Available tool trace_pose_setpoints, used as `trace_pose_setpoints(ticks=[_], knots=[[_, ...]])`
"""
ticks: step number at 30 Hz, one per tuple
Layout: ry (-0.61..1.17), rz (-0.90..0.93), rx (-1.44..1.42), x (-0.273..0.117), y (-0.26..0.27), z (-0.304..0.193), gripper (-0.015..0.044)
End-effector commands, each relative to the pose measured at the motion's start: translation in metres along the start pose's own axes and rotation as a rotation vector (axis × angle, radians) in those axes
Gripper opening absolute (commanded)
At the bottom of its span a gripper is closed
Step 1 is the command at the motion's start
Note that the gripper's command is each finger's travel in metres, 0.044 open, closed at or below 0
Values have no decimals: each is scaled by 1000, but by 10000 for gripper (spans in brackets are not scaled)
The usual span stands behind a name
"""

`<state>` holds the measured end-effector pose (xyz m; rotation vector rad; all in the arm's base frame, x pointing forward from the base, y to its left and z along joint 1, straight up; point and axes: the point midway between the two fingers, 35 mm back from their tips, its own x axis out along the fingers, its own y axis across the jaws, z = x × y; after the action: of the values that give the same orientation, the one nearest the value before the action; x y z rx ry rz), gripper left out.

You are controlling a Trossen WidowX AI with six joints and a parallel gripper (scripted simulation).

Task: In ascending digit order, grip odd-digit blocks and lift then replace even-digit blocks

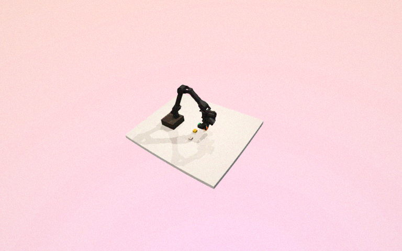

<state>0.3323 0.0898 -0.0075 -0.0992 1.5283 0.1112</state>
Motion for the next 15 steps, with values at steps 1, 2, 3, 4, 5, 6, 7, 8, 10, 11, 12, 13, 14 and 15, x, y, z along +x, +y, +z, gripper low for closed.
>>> trace_pose_setpoints(ticks=[1,2,3,4,5,6,7,8,10,11,12,13,14,15], knots=[[14,-2,4,7,0,-4,120],[14,-2,4,7,0,-4,120],[14,-2,4,7,0,-4,120],[14,-2,4,7,0,-4,120],[14,-2,4,7,0,-4,120],[14,-2,4,7,0,-4,120],[14,-2,4,7,0,-4,120],[14,-2,4,7,0,-4,120],[14,-2,4,7,0,-4,146],[14,-2,4,7,0,-4,172],[14,-2,4,7,0,-4,199],[14,-2,4,7,0,-4,225],[14,-2,4,7,0,-4,251],[14,-2,4,7,0,-4,278]])
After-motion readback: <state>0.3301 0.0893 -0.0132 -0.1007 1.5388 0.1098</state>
